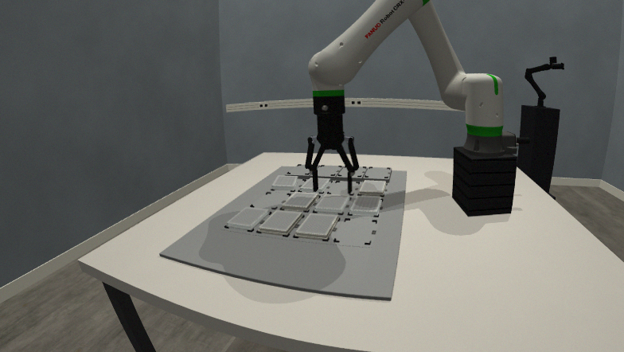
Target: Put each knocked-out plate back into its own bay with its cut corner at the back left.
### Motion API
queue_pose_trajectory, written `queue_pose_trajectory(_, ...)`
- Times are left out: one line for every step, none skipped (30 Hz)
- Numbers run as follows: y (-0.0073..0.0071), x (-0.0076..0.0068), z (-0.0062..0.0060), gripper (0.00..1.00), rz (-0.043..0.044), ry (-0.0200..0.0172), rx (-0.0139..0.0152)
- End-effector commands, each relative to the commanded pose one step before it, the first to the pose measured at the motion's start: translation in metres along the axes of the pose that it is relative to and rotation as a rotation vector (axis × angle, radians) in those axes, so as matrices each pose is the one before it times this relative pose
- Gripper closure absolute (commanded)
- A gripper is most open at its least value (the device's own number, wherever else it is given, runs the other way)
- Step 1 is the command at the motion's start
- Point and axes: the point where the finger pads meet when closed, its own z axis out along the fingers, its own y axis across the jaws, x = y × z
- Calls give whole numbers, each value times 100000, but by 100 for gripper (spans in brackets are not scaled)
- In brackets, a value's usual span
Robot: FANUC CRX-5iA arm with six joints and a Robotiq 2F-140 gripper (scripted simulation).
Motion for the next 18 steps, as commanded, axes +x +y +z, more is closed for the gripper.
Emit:
queue_pose_trajectory(-729,436,-54,0,-6678,-23,198)
queue_pose_trajectory(-306,256,17,0,-3333,1,2)
queue_pose_trajectory(-298,266,17,0,-3333,1,1)
queue_pose_trajectory(-289,276,17,0,-3333,1,1)
queue_pose_trajectory(-279,286,17,0,-3333,1,1)
queue_pose_trajectory(-270,295,17,0,-3333,1,1)
queue_pose_trajectory(0,0,0,0,0,0,0)
queue_pose_trajectory(0,0,0,0,0,0,0)
queue_pose_trajectory(-261,305,17,0,-3334,0,0)
queue_pose_trajectory(-249,312,17,0,-3333,1,1)
queue_pose_trajectory(-239,320,17,0,-3333,1,1)
queue_pose_trajectory(-228,328,17,0,-3333,1,1)
queue_pose_trajectory(-224,340,15,0,-3334,-1,-3)
queue_pose_trajectory(-206,343,17,0,-3333,1,1)
queue_pose_trajectory(-195,349,17,0,-3333,1,1)
queue_pose_trajectory(-183,356,17,0,-3333,1,1)
queue_pose_trajectory(-171,362,17,0,-3333,1,1)
queue_pose_trajectory(-159,367,17,0,-3333,1,1)
